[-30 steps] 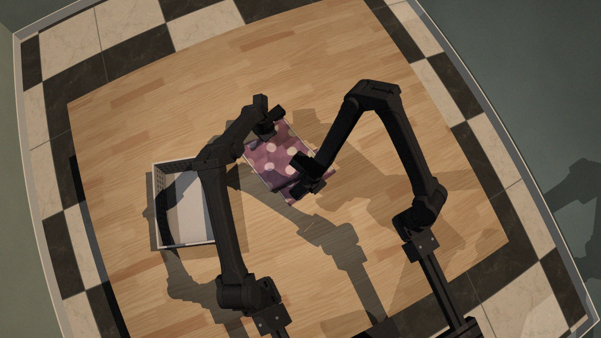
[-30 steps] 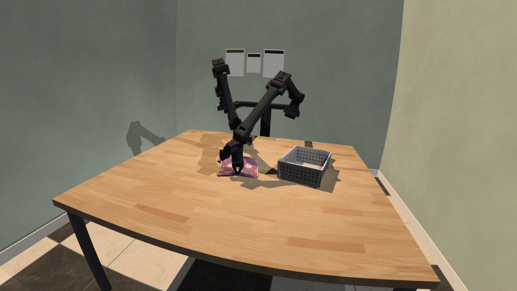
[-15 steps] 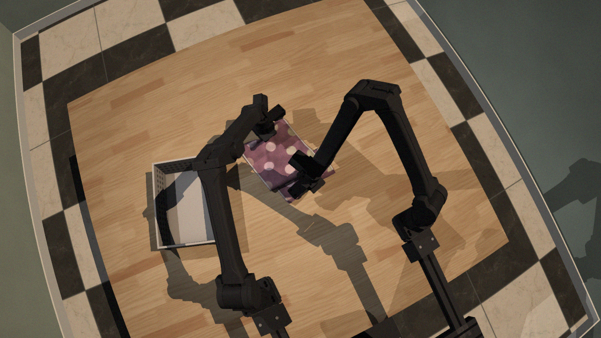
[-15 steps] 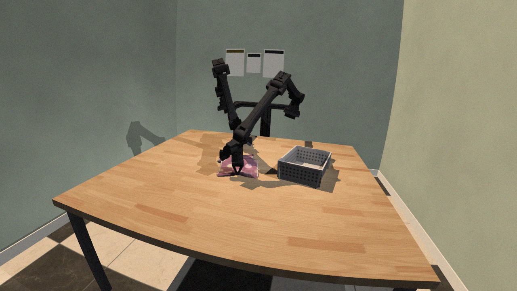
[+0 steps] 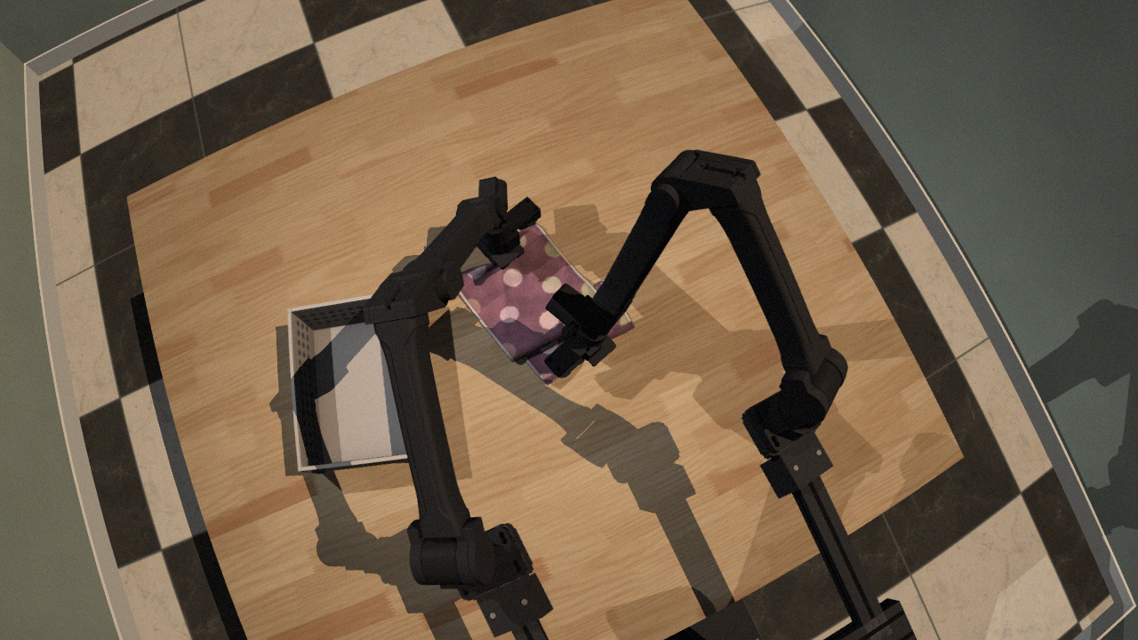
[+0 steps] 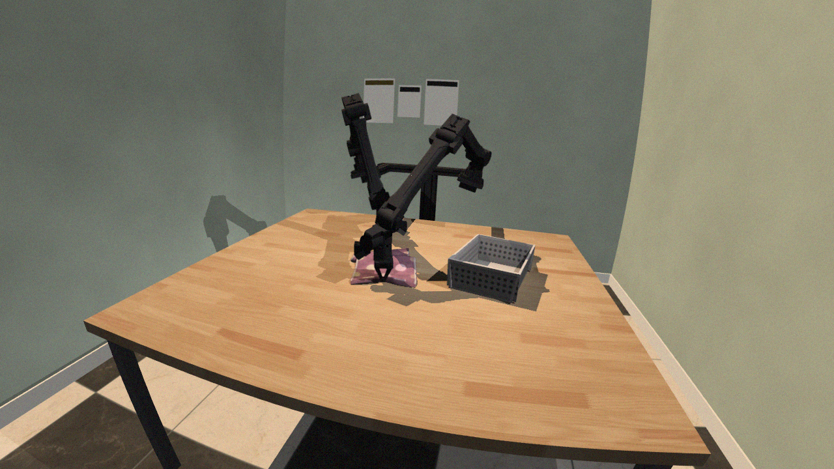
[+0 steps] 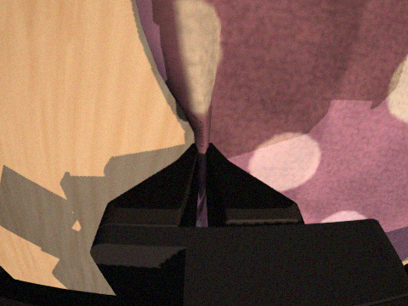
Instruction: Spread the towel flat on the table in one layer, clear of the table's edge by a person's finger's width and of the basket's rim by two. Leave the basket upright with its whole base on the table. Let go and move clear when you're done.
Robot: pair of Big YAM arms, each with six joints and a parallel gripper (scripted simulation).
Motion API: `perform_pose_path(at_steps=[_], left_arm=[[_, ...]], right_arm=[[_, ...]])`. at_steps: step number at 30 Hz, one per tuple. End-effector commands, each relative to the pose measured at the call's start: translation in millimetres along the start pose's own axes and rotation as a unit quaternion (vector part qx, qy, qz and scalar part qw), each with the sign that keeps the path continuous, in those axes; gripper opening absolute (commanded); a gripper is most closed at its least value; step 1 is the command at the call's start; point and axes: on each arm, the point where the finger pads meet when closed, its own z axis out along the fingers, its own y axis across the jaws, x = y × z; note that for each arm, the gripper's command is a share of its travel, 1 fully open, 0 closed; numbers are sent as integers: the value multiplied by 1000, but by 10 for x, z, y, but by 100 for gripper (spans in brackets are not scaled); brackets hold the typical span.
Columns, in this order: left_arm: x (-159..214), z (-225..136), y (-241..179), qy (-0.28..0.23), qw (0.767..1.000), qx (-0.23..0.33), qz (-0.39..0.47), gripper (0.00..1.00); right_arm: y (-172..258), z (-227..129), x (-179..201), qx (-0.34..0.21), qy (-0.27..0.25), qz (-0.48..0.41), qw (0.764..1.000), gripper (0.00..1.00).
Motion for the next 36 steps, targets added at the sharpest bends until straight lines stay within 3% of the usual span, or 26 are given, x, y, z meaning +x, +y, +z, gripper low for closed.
perform_pose_path(at_steps=[1,15,17,30,36], left_arm=[[52,183,70,4,1000,4,-5,1],[9,-249,645,-18,999,-34,-21,1],[33,-123,643,-12,999,-26,-19,1],[38,-48,888,1,1000,3,-3,1],[42,-40,892,3,1000,4,-2,1]], right_arm=[[265,206,58,-43,1,-12,999,1],[723,113,68,-76,5,-24,997,1],[837,86,75,-81,5,-25,996,1],[981,-175,-36,-11,1,-6,1000,1],[977,-173,-5,-10,0,2,1000,1]])
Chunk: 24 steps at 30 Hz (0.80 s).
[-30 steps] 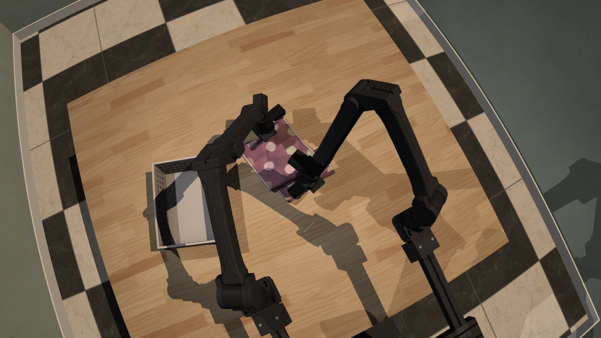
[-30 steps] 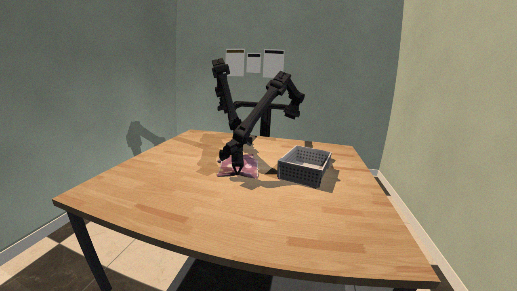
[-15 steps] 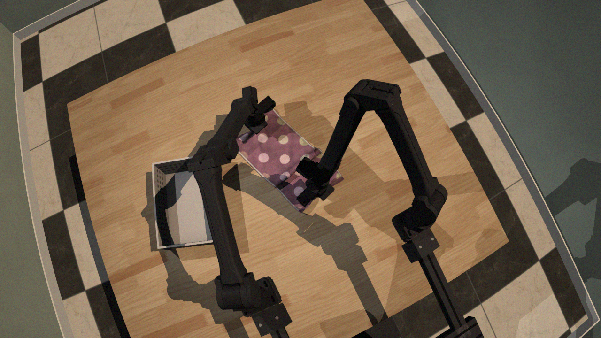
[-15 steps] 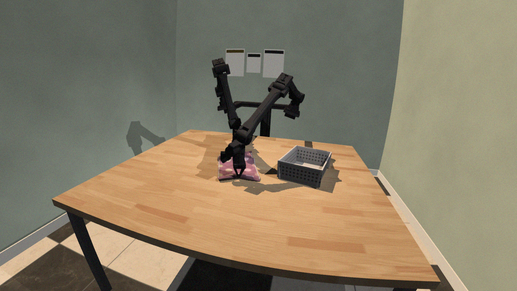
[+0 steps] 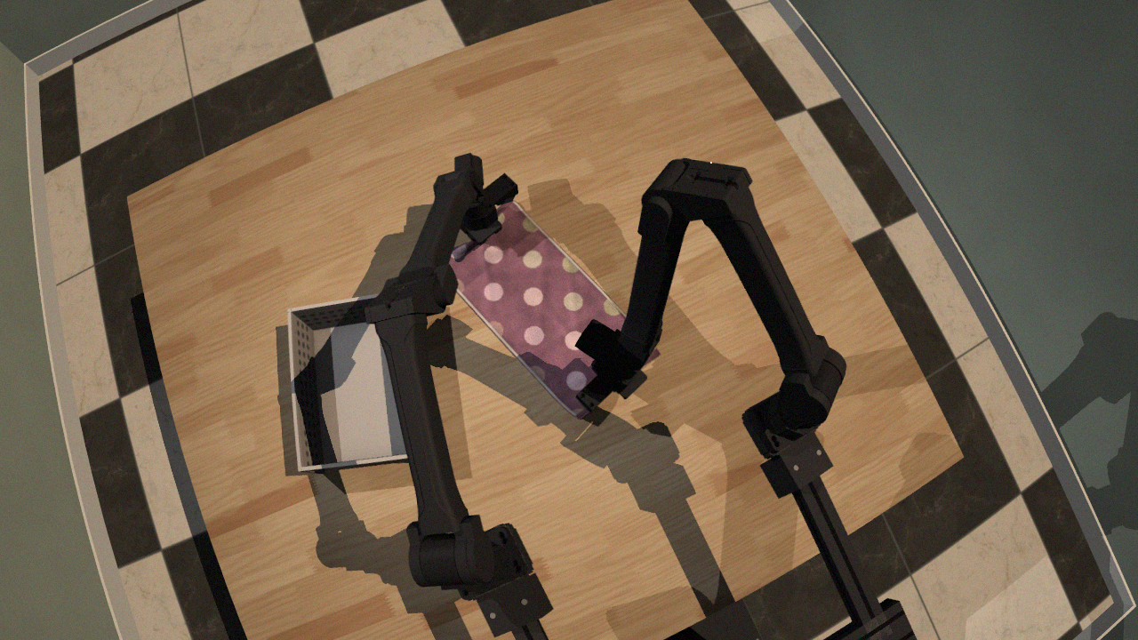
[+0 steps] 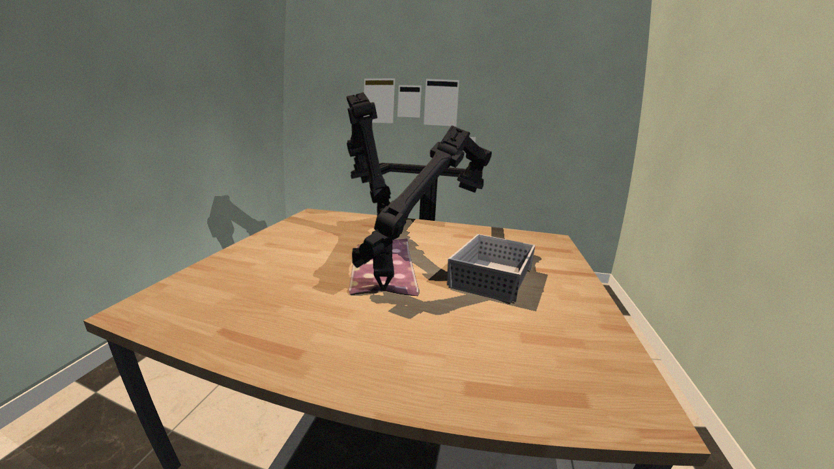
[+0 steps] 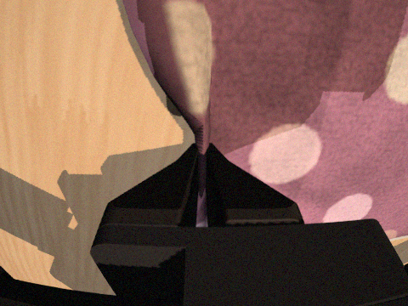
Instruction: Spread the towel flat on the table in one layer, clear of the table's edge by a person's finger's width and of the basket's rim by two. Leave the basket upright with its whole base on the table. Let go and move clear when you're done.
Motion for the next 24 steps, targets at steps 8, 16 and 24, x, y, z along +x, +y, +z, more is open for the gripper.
perform_pose_path(at_steps=[8,16,24], left_arm=[[-28,-101,181,-6,1000,-10,4,1],[-167,-521,278,-14,1000,-20,5,47],[-124,-597,29,-7,1000,-9,5,65]], right_arm=[[35,-15,13,3,-1,16,1000,1],[2,-151,40,-7,0,13,1000,47],[47,-368,-3,-3,-2,7,1000,65]])
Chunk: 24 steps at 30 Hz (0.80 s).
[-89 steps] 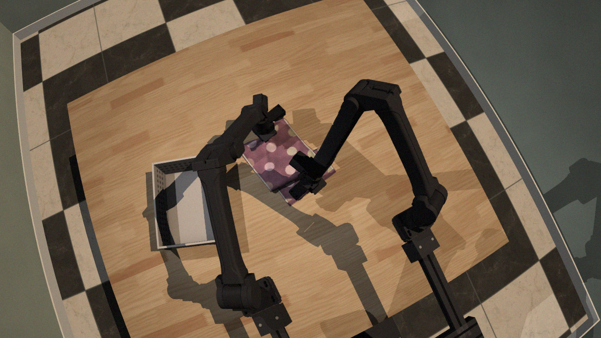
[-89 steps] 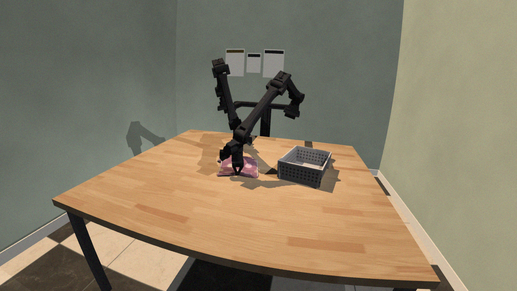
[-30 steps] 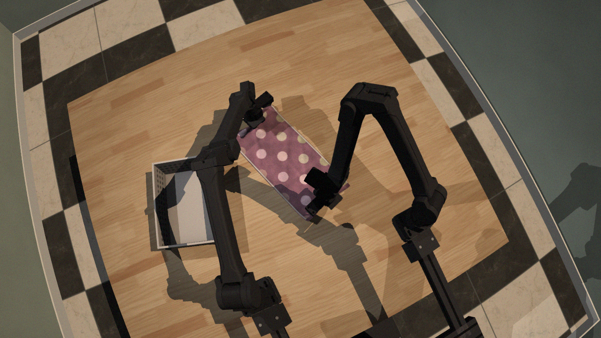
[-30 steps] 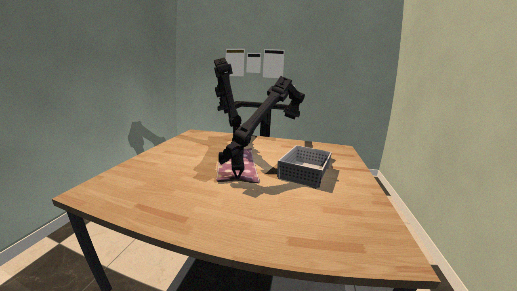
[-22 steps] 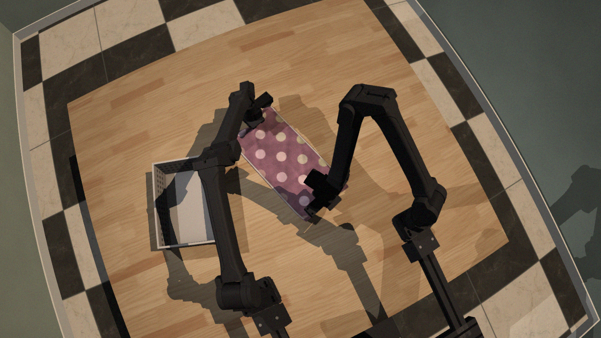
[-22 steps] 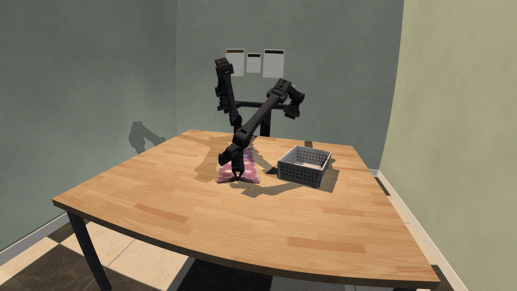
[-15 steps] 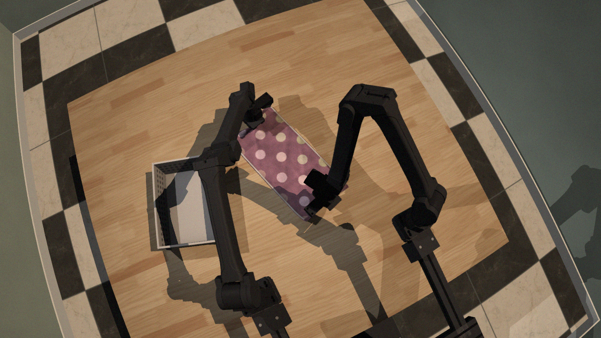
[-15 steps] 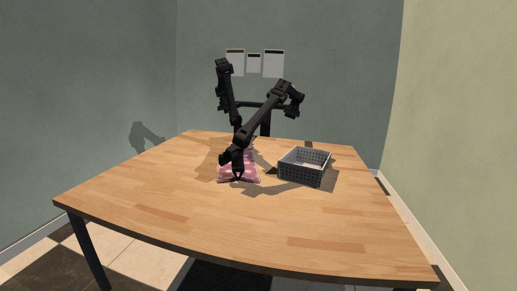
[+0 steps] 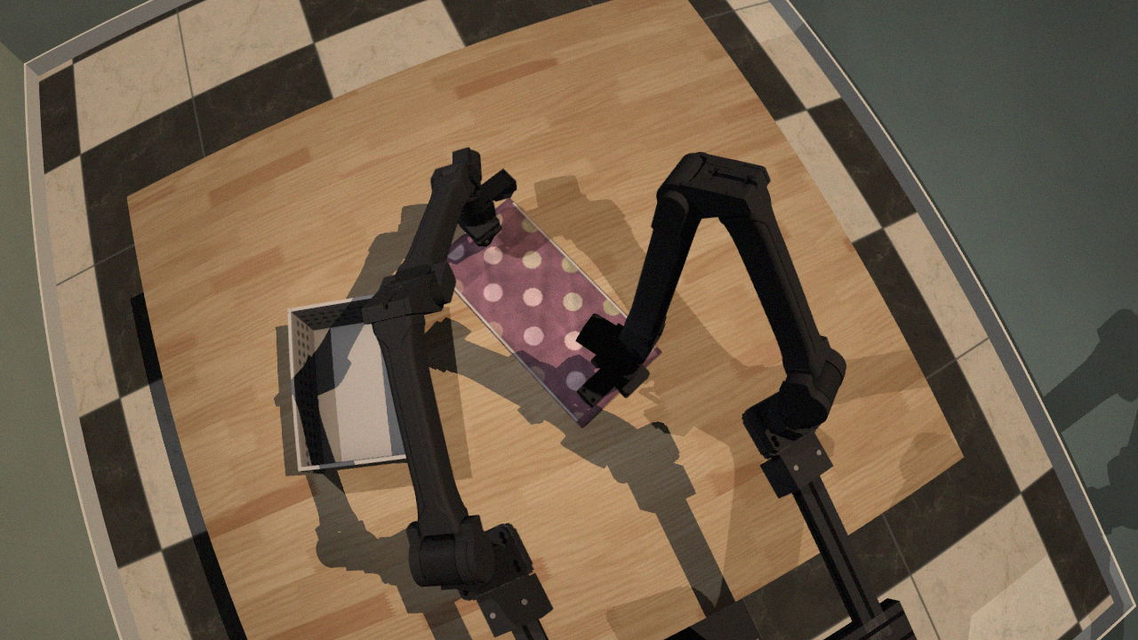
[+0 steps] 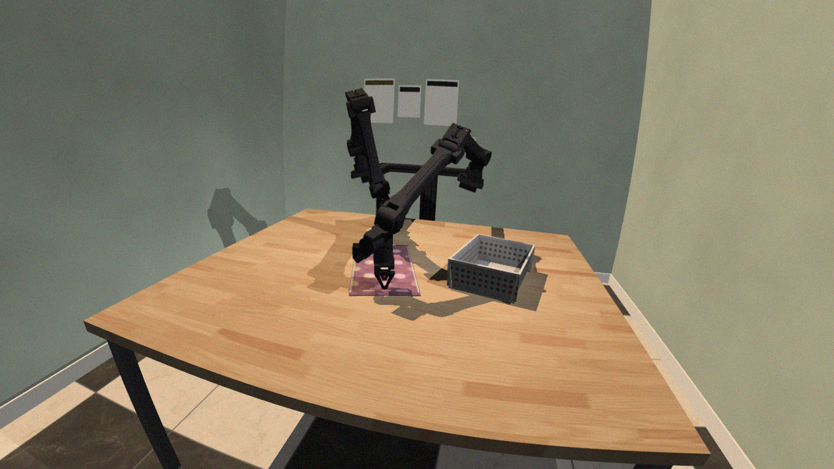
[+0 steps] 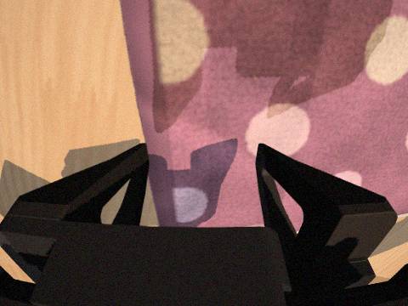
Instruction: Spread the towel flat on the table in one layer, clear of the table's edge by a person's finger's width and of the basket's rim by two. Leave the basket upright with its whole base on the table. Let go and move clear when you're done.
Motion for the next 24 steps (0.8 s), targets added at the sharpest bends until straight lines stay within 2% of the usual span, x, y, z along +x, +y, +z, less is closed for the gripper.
perform_pose_path(at_steps=[1,3,4,5,7,8,13,14,16,20,24], left_arm=[[-148,-471,-6,-15,1000,-17,-1,65],[-125,-616,-32,-13,1000,-17,-1,65],[-83,-684,166,-23,999,-30,-8,65],[-115,-561,176,-22,999,-30,-8,65],[-120,-551,201,-24,999,-32,-9,65],[-84,-352,125,-16,1000,-22,-8,65],[-53,-336,164,-17,1000,-22,-11,65],[-13,-263,83,-12,1000,-15,-17,76],[29,-563,232,-29,998,-32,-46,99],[28,-603,264,-61,991,-51,-111,100],[44,-683,271,-127,967,-79,-208,100]], right_arm=[[121,-198,-45,1,-2,1,1000,65],[140,-318,-44,0,-1,1,1000,65],[110,-354,-50,2,-2,2,1000,65],[50,-375,-64,7,-2,3,1000,65],[46,-301,-40,5,-1,4,1000,65],[81,-269,-38,0,0,3,1000,65],[47,-291,-37,4,-1,4,1000,65],[44,-289,-38,5,-1,4,1000,65],[38,-287,-39,5,-1,4,1000,65],[38,-287,-40,5,-1,4,1000,65],[37,-287,-40,5,-1,4,1000,65]])
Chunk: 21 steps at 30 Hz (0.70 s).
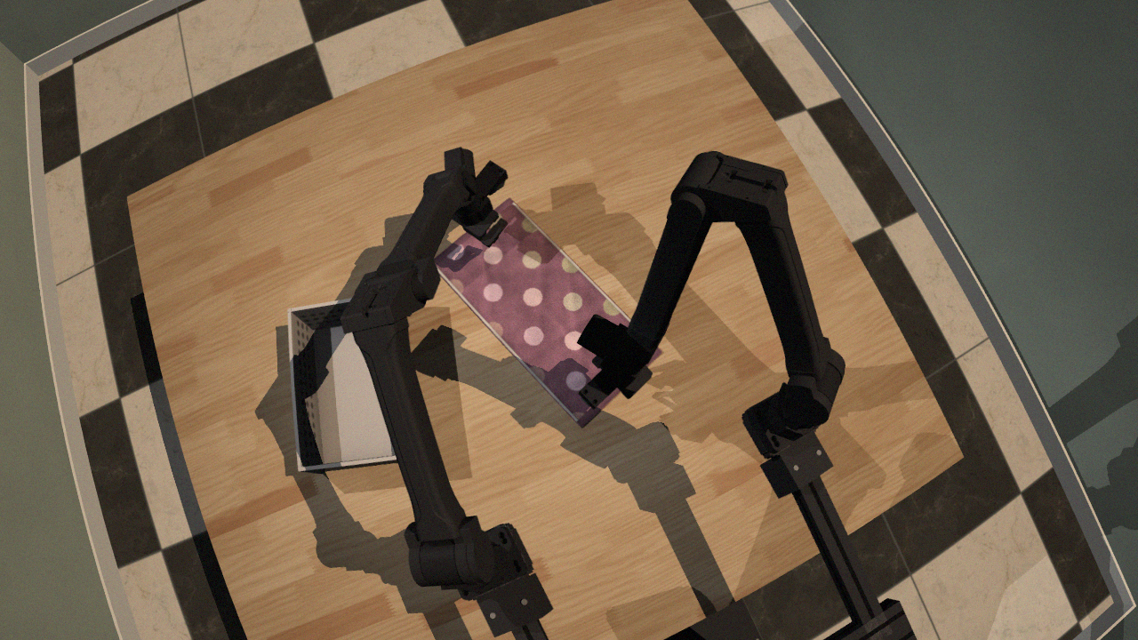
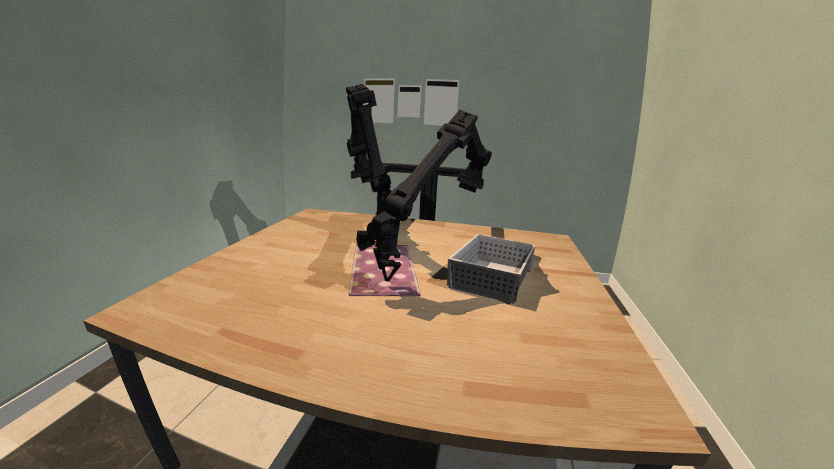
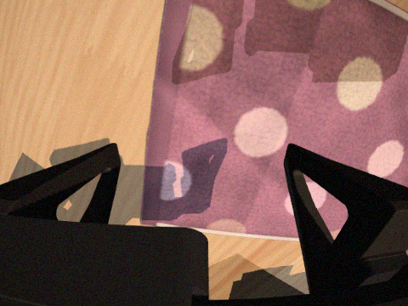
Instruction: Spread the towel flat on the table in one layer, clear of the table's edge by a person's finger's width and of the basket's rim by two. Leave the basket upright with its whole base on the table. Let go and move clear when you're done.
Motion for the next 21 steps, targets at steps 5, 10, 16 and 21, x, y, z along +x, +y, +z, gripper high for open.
perform_pose_path(at_steps=[5,10,16,21], left_arm=[[-89,-366,285,-105,980,-69,-156,100],[-116,-467,238,-177,948,-96,-246,100],[-122,-389,52,-225,918,-114,-306,100],[-108,-417,46,-246,903,-127,-329,100]], right_arm=[[3,-18,-2,-1,0,8,1000,65],[3,-18,-2,-1,0,8,1000,65],[7,-18,-2,-1,0,8,1000,65],[7,-18,-2,-1,0,8,1000,65]])
